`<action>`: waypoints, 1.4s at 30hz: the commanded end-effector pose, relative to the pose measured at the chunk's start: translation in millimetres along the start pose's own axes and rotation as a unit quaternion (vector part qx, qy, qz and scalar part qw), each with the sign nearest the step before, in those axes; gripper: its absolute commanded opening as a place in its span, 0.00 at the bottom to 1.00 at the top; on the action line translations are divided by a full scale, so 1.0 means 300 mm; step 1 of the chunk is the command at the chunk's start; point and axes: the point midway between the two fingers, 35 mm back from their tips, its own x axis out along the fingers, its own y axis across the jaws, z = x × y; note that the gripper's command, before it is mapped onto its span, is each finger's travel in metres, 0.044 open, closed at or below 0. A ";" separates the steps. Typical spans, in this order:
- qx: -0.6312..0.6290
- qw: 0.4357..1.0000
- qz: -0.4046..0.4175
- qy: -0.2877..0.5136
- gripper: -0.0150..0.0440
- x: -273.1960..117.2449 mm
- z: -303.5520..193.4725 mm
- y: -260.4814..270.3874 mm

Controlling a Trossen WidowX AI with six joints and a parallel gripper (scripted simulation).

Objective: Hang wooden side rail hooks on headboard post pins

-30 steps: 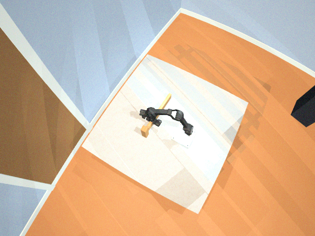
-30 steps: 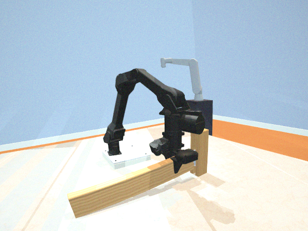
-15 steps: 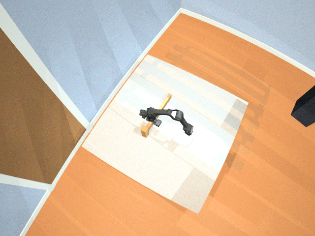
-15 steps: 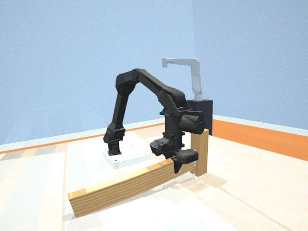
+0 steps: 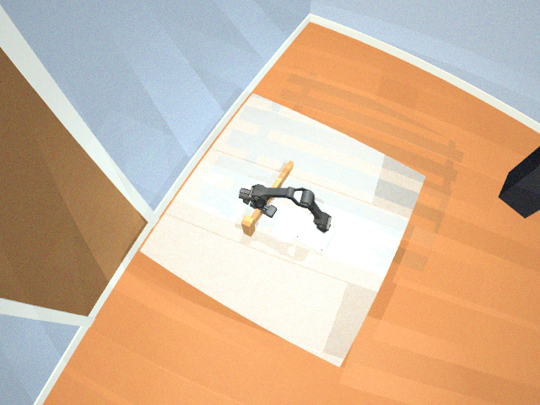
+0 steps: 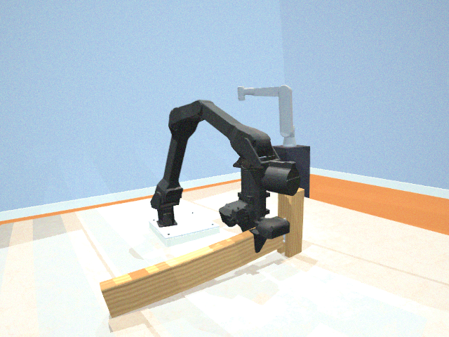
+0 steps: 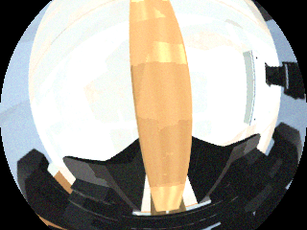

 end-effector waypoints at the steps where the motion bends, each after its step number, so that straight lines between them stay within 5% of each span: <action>1: 0.002 1.000 0.005 0.003 0.25 -0.012 -0.006 0.004; 42: 0.002 1.000 0.005 0.003 0.25 -0.013 -0.020 0.005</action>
